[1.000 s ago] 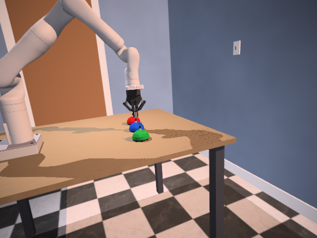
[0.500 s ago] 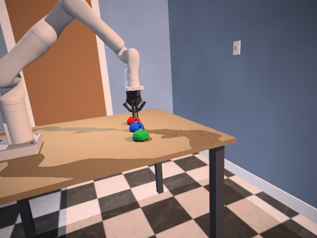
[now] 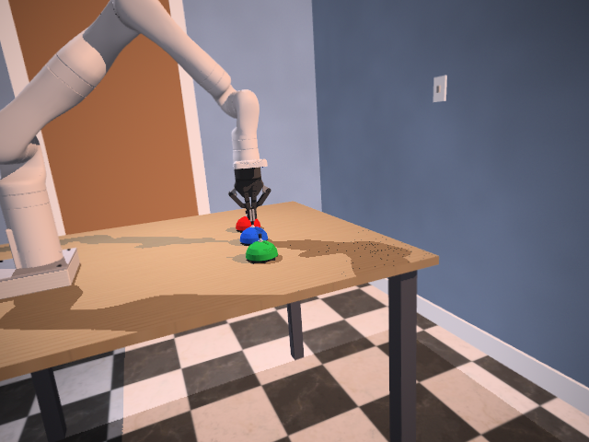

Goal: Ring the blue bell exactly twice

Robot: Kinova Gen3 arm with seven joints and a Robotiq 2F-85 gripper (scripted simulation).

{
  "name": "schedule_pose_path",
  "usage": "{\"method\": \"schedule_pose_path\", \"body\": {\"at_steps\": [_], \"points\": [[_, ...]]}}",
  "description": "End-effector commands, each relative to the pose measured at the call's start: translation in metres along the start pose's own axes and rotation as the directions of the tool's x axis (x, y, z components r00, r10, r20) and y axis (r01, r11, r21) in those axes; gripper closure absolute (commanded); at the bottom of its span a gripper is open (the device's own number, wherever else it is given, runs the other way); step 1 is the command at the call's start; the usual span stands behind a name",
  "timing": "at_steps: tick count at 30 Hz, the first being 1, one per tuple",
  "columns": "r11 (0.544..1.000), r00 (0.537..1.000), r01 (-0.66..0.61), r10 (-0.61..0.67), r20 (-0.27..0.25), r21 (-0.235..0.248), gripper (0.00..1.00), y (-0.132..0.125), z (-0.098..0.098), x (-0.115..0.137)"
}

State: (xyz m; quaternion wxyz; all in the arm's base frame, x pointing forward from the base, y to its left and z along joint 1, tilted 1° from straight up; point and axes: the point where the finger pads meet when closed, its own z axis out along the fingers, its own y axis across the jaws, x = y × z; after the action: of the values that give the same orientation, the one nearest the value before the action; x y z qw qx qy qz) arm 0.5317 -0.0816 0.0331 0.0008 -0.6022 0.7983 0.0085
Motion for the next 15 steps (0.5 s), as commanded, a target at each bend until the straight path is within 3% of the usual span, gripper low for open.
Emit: {"method": "schedule_pose_path", "body": {"at_steps": [1,15], "points": [[1.0,1.0,0.0,0.0,0.0,0.0,1.0,0.0,-0.0003,-0.0004],[1.0,1.0,0.0,0.0,0.0,0.0,1.0,0.0,0.0023,-0.0004]]}}
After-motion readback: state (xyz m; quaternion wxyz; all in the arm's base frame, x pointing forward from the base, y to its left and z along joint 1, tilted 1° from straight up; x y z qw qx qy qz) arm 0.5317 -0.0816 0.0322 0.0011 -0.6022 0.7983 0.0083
